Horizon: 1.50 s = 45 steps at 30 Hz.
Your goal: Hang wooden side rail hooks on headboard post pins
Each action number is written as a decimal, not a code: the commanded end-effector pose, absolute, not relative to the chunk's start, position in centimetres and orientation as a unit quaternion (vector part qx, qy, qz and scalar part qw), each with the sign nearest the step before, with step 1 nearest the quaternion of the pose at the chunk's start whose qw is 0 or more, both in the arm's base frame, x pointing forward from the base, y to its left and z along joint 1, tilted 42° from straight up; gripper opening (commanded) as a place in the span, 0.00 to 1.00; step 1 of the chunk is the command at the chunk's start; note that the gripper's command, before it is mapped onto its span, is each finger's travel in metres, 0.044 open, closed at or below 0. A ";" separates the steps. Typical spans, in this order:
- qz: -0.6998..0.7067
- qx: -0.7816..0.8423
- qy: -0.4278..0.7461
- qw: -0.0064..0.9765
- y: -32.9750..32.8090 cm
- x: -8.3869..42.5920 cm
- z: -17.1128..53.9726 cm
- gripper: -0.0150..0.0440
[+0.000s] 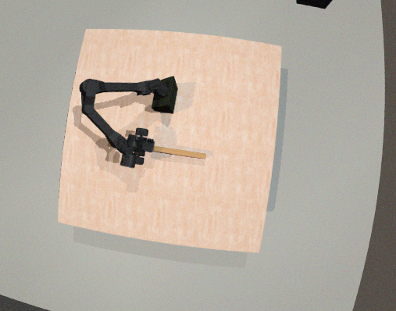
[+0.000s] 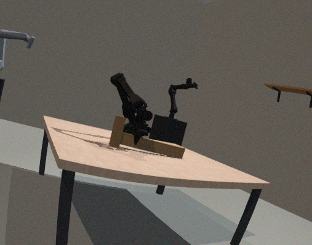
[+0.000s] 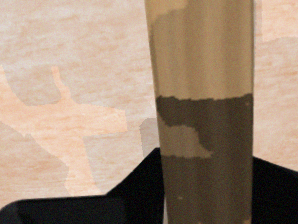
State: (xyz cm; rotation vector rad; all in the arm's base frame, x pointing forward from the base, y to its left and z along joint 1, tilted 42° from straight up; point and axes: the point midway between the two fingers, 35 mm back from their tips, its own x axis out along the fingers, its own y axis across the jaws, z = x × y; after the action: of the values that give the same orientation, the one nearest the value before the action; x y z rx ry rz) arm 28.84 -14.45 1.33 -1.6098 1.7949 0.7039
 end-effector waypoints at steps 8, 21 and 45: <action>0.261 -0.612 0.679 0.310 -14.6 29.0 1.3 0.25; 0.261 -0.612 0.679 0.310 -14.8 29.0 1.2 0.25; 0.261 -0.612 0.679 0.310 -11.9 29.1 4.0 1.00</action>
State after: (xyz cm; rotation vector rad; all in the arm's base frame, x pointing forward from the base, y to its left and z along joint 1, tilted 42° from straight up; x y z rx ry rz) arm 28.90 -12.50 3.00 -1.6114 1.7984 0.7109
